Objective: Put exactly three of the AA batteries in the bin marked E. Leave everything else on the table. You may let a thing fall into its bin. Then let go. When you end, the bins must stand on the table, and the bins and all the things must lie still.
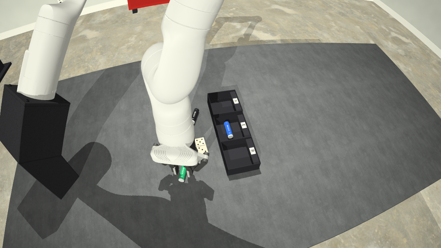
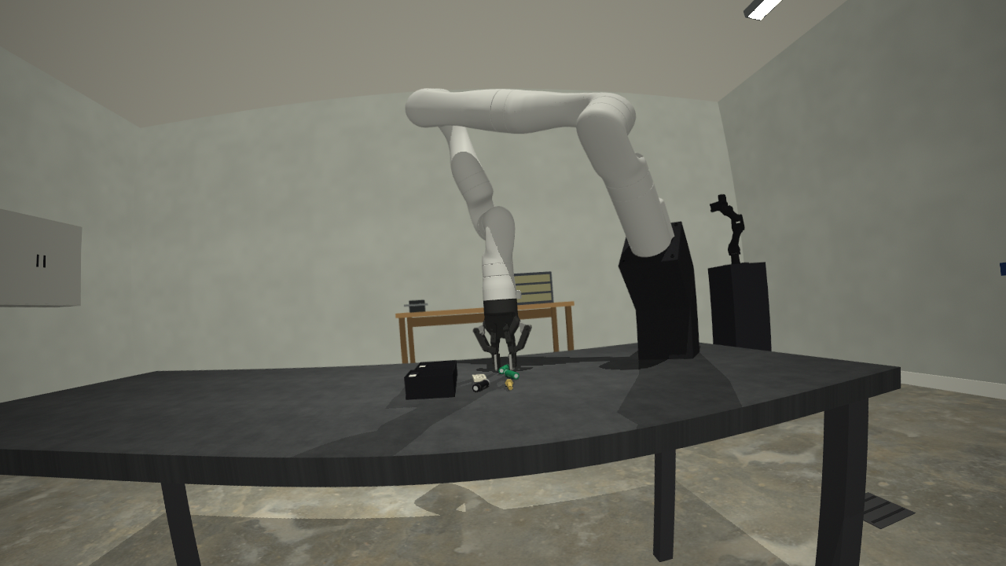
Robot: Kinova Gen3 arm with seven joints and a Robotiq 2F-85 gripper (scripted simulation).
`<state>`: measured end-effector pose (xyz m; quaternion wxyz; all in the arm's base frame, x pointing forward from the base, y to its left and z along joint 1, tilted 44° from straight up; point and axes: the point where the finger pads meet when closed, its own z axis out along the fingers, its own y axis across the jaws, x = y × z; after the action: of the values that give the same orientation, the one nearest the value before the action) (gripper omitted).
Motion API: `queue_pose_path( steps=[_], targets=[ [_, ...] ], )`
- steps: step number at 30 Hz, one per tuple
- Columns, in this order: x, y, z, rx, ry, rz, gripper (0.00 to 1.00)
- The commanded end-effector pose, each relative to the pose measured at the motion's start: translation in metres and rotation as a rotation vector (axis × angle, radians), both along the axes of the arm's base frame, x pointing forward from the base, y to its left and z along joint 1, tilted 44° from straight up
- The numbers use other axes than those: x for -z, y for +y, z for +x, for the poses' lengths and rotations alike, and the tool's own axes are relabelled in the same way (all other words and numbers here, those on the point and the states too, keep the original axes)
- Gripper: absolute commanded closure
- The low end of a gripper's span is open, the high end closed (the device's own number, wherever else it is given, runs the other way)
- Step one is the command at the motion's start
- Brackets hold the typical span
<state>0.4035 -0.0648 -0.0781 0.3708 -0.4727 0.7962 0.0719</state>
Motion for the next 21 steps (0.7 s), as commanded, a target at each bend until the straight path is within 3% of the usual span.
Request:
queue_pose_path(
  steps=[1, 9, 10, 21],
  targets=[
    [0.0002, -0.0001, 0.0003, 0.001, 0.0, 0.0, 0.71],
    [0.0005, -0.0006, 0.0004, 0.001, 0.0, 0.0, 0.71],
    [0.0005, -0.0006, 0.0004, 0.001, 0.0, 0.0, 0.91],
    [0.0005, -0.0006, 0.0004, 0.001, 0.0, 0.0, 0.91]
  ],
)
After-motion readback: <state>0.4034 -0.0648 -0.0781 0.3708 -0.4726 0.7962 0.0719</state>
